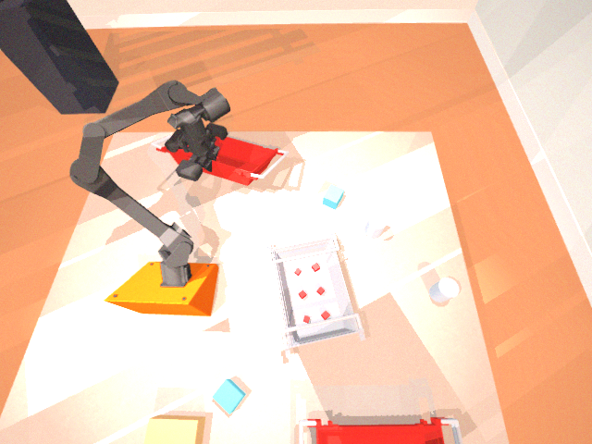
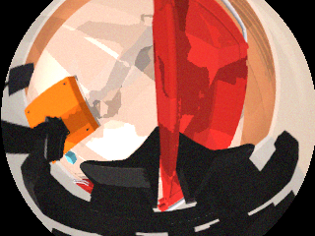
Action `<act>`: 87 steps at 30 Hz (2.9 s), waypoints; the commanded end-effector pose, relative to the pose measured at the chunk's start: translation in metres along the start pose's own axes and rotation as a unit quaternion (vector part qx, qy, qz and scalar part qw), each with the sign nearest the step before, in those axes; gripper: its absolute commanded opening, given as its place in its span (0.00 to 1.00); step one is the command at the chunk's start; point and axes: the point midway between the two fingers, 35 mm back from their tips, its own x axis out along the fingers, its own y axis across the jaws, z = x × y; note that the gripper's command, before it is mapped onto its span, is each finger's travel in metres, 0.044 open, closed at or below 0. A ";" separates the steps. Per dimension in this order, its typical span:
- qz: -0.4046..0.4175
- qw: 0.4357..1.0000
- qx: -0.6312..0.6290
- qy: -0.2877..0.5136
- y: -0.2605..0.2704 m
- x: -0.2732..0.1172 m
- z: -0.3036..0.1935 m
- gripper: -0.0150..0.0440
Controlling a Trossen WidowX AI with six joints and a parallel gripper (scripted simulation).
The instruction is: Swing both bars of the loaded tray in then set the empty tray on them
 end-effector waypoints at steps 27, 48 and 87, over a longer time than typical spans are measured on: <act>0.003 1.000 0.018 0.011 -0.010 0.002 -0.018 0.25; 0.040 0.992 0.115 0.035 -0.015 0.018 -0.101 0.25; 0.060 0.950 0.305 0.039 0.057 0.017 -0.257 0.25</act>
